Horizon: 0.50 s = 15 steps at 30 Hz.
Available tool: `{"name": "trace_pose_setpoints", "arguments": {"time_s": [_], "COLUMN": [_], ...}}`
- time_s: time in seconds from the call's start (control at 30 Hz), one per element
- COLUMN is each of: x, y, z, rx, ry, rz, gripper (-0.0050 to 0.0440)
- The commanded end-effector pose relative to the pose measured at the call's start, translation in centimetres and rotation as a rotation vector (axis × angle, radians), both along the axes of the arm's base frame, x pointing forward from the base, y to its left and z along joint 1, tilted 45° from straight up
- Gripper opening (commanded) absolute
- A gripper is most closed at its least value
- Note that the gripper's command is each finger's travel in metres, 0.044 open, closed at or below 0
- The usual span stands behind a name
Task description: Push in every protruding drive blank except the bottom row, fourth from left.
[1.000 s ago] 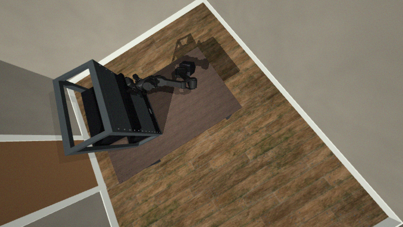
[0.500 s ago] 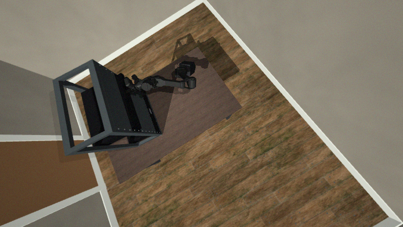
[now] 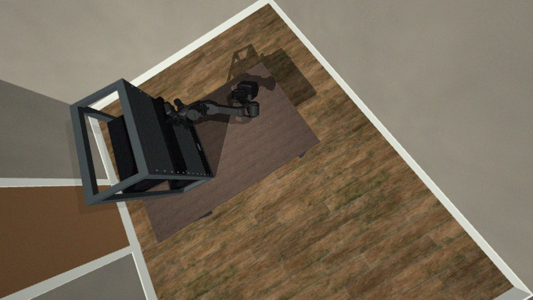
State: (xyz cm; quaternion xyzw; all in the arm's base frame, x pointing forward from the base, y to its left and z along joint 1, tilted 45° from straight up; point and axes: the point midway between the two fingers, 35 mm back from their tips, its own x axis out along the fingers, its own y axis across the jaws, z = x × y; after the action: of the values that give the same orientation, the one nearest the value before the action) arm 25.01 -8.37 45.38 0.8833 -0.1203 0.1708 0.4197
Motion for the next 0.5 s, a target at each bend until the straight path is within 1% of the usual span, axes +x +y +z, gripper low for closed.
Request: {"name": "trace_pose_setpoints", "arguments": {"time_s": [0.0,0.47], "x": [-0.38,-0.33], "y": [0.3,0.33], "z": [1.36,1.52], "rx": [-0.022,-0.022], "ry": [-0.031,-0.031], "rz": [-0.002,-0.002], "gripper": [0.0,0.0]}}
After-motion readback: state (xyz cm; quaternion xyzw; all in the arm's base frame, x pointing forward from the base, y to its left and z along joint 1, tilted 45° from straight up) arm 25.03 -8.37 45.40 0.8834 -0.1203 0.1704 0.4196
